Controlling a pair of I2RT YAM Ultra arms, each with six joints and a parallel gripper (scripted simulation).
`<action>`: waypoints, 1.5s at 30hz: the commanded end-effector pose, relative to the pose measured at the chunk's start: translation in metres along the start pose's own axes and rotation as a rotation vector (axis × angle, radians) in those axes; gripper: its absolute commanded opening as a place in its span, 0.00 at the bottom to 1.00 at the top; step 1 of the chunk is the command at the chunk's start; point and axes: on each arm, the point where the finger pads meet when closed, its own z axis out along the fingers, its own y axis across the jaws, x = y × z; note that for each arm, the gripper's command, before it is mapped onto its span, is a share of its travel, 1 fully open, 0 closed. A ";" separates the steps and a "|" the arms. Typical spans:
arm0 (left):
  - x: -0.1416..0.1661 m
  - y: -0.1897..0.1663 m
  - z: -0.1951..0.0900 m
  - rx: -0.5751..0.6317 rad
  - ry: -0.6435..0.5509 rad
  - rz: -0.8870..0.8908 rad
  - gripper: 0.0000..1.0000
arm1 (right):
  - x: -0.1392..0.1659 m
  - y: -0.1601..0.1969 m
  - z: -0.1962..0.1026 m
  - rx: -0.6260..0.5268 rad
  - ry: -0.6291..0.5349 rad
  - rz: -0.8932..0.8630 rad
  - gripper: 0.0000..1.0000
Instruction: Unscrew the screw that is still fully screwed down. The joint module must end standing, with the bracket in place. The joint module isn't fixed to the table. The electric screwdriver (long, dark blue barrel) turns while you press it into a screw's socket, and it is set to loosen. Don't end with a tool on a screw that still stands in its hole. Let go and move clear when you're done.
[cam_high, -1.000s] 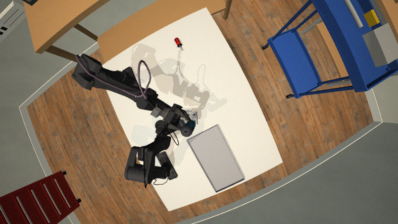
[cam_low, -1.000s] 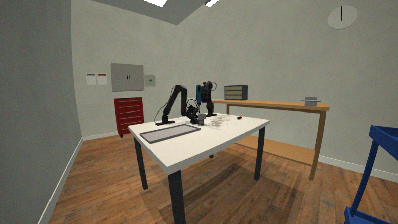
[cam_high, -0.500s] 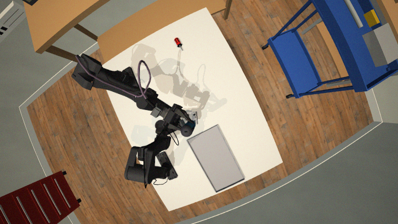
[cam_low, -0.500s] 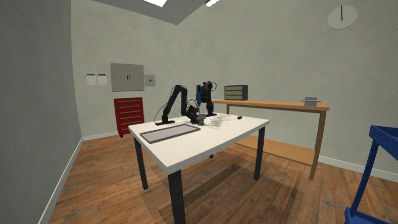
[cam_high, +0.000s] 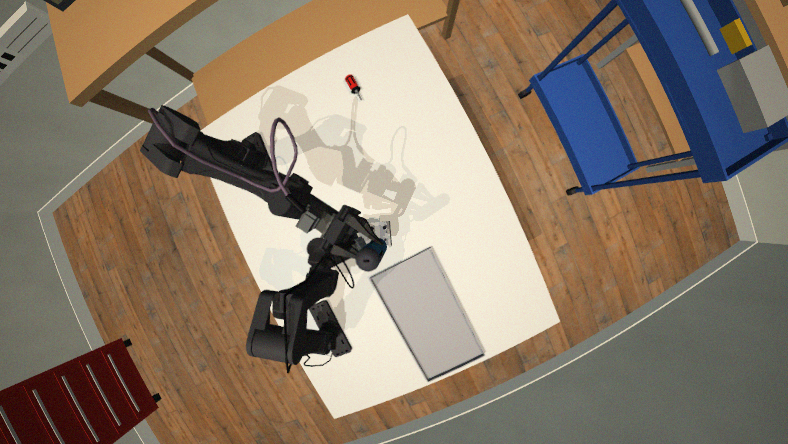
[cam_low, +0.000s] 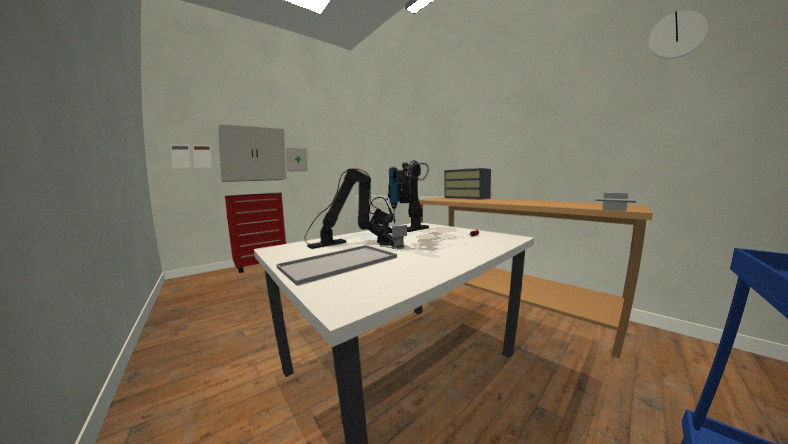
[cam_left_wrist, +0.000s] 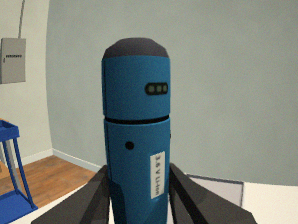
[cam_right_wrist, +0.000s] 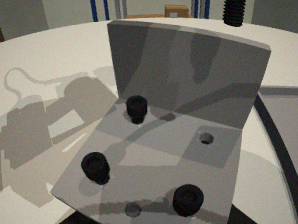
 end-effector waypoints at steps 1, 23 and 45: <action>-0.069 0.000 0.009 0.000 -0.186 0.002 0.42 | -0.005 0.002 0.000 -0.003 -0.013 0.019 0.59; -0.071 0.000 0.002 0.000 -0.186 0.002 0.42 | -0.005 0.002 0.000 -0.003 -0.013 0.019 0.59; -0.070 -0.001 -0.020 0.000 -0.172 0.002 0.42 | -0.005 0.002 0.000 -0.003 -0.013 0.019 0.59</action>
